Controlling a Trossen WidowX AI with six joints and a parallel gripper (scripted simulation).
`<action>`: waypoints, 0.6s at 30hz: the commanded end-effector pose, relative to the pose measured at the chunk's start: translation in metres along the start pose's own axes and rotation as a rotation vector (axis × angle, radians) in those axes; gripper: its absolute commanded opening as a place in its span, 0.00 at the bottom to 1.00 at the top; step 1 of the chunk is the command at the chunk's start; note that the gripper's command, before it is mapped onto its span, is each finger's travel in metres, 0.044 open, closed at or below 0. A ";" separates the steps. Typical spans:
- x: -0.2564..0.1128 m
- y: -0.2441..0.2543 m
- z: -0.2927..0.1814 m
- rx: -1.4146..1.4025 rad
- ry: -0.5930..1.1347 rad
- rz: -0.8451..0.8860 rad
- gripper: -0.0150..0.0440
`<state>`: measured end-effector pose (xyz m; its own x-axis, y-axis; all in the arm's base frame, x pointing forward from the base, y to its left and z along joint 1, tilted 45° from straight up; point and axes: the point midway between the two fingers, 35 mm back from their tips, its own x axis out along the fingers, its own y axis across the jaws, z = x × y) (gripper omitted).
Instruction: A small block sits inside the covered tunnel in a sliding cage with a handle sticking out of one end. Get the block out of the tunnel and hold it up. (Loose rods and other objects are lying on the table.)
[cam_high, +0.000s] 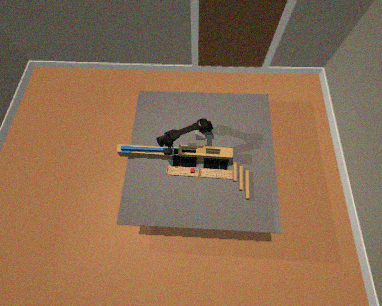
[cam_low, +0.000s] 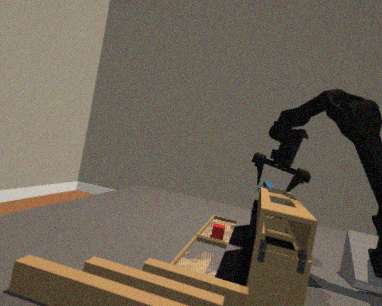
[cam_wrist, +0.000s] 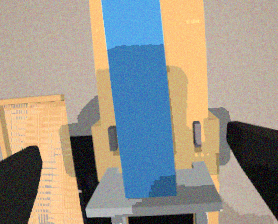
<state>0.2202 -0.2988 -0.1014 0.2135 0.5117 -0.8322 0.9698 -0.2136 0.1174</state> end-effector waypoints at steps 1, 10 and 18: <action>0.006 -0.001 -0.001 0.004 -0.002 -0.003 1.00; 0.020 -0.004 -0.004 0.004 -0.002 -0.002 1.00; 0.022 -0.005 -0.004 0.000 -0.003 -0.007 0.82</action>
<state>0.2204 -0.2826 -0.1185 0.2065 0.5101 -0.8349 0.9713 -0.2099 0.1120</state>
